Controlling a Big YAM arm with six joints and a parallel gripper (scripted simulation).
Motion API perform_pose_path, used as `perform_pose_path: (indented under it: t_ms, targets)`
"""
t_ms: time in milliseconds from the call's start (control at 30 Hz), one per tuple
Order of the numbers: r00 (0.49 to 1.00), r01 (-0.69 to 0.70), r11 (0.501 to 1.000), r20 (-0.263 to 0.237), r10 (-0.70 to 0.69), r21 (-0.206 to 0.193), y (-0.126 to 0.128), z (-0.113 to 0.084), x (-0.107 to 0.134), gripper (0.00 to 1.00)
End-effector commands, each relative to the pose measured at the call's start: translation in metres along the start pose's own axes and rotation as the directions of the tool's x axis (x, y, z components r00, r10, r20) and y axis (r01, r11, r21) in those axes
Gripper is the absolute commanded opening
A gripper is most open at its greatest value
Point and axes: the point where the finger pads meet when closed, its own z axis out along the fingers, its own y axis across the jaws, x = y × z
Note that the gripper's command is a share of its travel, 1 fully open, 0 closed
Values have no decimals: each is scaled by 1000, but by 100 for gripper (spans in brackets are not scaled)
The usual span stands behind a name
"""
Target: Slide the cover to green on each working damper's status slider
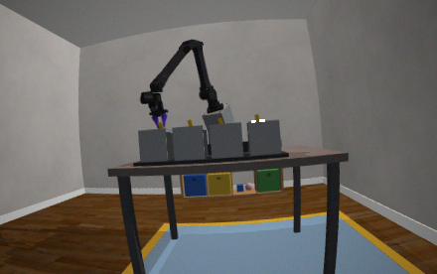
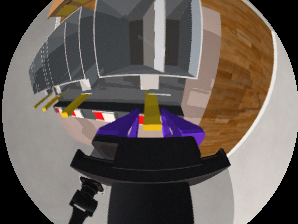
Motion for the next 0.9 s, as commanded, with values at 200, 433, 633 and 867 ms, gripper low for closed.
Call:
perform_pose_path:
  t_ms: [200,433,633,867]
  targets:
    - [999,13,999,38,-14,38,-14,-43,-16,36]
    - [999,16,999,39,-17,39,-13,-68,-17,36]
    - [1000,10,999,27,-11,30,-14,-73,-14,36]
    - [1000,13,1000,6,-13,3,-7,-66,-9,36]
